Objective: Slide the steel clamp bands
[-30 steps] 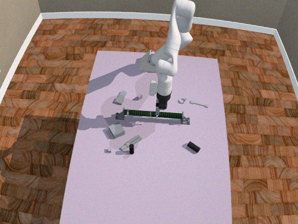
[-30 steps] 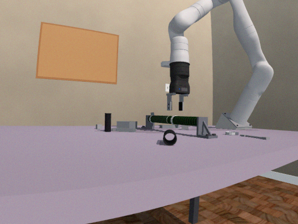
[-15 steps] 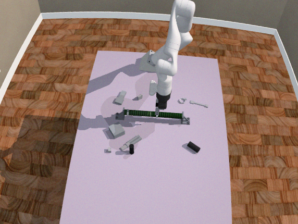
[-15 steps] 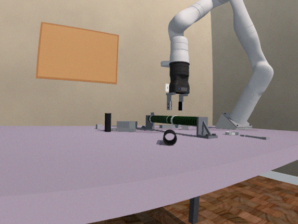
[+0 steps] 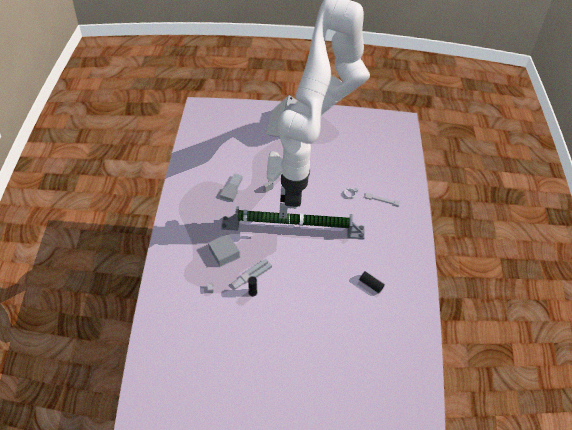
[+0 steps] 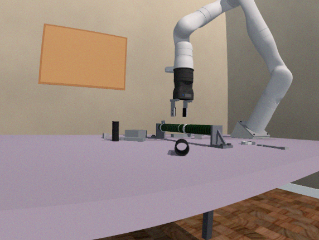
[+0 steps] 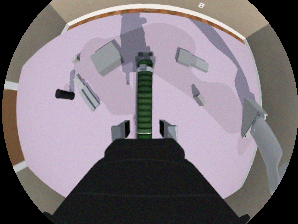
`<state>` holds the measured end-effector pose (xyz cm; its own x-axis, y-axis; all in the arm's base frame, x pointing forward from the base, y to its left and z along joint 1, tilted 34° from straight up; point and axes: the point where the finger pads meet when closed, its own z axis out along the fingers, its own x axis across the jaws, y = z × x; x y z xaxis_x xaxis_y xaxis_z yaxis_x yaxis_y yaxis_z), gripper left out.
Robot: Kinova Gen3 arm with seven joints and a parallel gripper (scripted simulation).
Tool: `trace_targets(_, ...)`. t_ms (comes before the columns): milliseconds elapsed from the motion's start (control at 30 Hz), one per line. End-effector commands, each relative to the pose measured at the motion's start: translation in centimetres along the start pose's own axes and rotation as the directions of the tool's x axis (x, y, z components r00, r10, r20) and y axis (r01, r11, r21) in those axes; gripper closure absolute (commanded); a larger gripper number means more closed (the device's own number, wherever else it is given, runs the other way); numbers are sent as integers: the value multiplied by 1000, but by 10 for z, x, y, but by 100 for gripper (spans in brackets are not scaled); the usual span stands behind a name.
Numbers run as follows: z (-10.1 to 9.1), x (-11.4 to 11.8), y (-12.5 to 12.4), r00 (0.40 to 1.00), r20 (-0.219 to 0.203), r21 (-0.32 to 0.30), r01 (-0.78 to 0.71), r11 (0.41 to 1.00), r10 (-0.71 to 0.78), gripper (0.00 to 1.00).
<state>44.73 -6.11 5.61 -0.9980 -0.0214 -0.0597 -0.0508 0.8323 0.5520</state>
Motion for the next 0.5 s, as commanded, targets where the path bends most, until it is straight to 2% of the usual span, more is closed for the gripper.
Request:
trace_targets(0,1,-1,-17,1000,6,-11,-20,1000,20,0)
trace_targets(233,-2,0,-69,1000,5,-11,-20,1000,20,0)
trace_targets(467,-4,1,-101,1000,6,-11,-20,1000,20,0)
